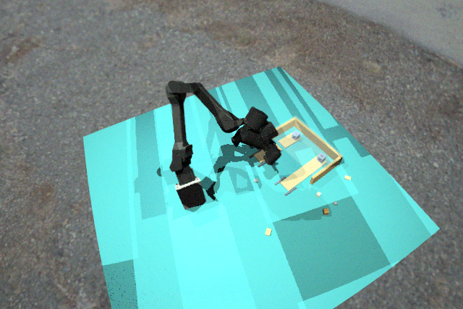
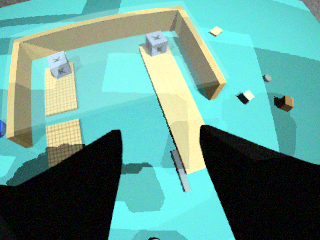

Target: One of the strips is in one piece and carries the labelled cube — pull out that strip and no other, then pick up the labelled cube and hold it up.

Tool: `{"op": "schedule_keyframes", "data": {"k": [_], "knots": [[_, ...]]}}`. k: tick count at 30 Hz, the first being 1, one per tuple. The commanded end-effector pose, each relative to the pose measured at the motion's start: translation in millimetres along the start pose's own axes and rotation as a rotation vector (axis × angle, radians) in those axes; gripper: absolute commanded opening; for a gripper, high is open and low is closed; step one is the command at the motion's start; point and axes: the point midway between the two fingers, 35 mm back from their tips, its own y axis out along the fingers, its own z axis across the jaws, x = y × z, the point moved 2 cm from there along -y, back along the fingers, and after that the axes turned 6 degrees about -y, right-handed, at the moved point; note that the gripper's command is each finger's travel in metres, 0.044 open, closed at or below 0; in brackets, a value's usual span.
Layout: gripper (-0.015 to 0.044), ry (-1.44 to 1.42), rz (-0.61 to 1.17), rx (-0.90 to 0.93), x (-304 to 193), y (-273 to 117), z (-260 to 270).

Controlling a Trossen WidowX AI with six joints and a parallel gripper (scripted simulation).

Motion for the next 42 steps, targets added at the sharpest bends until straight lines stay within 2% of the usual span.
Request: {"op": "schedule_keyframes", "data": {"k": [1,5,6,21,42], "knots": [[0.0111,-0.033,0.099,-0.007,8,20,-15],[0.0006,-0.071,0.229,0.004,11,44,-30],[0.0,-0.081,0.262,0.009,11,50,-34],[0.0,-0.227,0.747,0.215,-21,119,-64],[0.0,-0.233,0.767,0.23,-41,139,-62]]}}
